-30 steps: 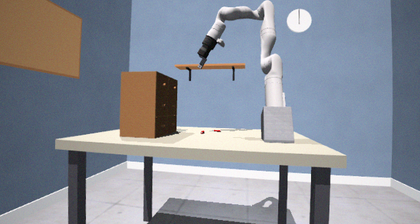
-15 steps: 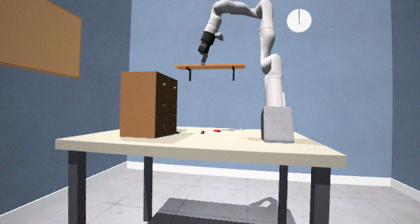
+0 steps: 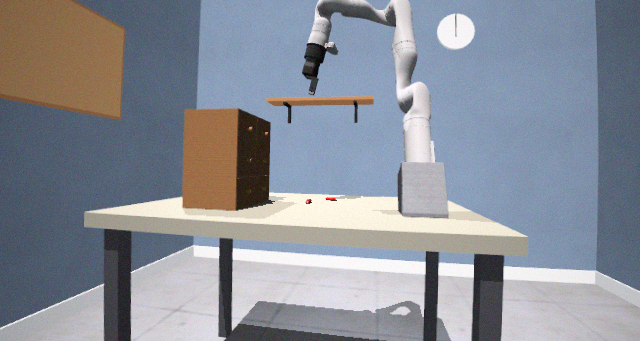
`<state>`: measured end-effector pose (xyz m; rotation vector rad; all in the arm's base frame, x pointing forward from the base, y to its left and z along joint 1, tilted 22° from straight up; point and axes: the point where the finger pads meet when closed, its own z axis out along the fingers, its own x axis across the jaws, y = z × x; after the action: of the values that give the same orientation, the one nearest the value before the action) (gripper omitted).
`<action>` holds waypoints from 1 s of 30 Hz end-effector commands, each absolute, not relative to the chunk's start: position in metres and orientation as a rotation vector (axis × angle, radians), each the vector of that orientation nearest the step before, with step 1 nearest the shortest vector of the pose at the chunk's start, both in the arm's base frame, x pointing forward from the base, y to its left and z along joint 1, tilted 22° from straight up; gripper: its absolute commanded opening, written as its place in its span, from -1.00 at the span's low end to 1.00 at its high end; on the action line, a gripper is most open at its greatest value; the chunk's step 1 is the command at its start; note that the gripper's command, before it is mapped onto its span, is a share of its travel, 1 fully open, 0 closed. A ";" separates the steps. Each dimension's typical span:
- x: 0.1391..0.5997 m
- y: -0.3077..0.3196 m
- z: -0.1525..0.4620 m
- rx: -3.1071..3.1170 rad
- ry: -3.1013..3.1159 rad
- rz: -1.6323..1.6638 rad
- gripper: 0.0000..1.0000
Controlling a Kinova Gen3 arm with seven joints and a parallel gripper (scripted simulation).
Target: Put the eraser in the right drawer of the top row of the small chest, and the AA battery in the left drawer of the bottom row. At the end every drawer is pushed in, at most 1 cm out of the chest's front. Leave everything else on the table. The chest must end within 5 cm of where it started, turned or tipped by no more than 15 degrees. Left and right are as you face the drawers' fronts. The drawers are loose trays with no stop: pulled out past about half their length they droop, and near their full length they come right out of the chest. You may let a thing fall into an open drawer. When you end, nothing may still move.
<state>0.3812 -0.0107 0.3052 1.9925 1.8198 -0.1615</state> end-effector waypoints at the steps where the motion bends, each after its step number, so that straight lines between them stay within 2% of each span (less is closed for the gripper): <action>1: 0.381 -0.011 0.308 2.014 1.829 -0.204 -1.00; 30: 0.368 -0.003 0.325 2.124 1.866 -0.368 -1.00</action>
<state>0.3683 -0.0023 0.3247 2.1173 1.8579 -0.3503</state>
